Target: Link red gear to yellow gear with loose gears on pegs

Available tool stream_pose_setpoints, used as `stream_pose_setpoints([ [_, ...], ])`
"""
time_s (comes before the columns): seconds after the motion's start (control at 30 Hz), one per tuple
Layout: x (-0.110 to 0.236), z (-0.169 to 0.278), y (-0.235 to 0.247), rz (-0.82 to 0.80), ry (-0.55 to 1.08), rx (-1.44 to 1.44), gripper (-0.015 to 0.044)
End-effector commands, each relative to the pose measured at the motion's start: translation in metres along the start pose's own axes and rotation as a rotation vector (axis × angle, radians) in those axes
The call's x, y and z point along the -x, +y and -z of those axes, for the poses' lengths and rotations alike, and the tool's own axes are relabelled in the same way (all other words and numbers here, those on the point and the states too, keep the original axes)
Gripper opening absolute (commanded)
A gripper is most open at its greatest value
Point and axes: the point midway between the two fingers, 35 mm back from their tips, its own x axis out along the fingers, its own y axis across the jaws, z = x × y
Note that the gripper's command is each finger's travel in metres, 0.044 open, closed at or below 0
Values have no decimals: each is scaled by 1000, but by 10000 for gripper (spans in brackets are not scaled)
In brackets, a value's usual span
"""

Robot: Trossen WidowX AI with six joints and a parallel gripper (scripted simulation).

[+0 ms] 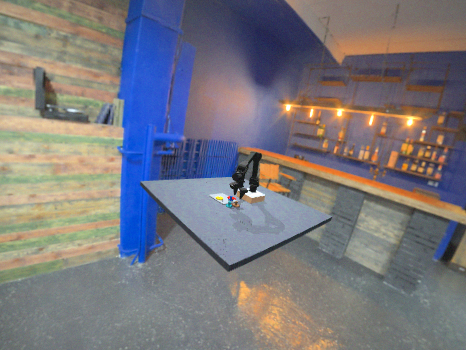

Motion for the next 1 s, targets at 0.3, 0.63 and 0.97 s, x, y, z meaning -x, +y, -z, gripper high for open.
stream_pose_setpoints([
  [0.3, -24, -1, 1, 4, -2, -16, 440],
  [0.63, -39, 0, 1, 4, -2, -16, 440],
  [0.97, -50, 1, 0, 4, -2, -16, 440],
])
